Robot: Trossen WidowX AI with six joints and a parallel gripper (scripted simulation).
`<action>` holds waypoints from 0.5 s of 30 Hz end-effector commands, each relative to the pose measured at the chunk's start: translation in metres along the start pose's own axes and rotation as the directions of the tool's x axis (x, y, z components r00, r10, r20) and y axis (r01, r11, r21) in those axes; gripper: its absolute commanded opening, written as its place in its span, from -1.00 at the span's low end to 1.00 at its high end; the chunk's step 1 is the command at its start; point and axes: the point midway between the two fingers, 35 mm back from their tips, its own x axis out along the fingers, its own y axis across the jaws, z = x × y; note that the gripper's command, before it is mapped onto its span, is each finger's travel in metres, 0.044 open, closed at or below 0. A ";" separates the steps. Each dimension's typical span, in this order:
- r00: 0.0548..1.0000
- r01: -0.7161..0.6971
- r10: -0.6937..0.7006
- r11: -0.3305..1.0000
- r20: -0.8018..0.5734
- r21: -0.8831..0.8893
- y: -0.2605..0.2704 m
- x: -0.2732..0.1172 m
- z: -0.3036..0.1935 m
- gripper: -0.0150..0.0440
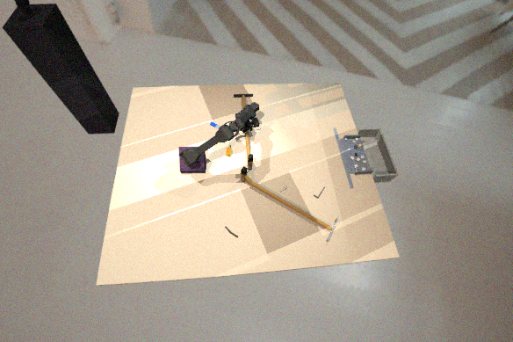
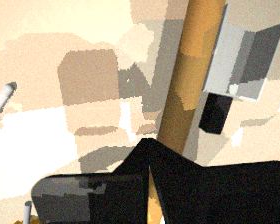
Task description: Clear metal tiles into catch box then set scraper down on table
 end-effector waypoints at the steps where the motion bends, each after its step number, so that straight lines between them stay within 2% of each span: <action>1: 1.000 -0.006 0.006 1.000 -0.007 -0.001 -0.003 0.006 -0.001 -0.49; 15: 1.000 0.002 -0.002 1.000 -0.001 0.001 -0.014 0.000 -0.002 -0.49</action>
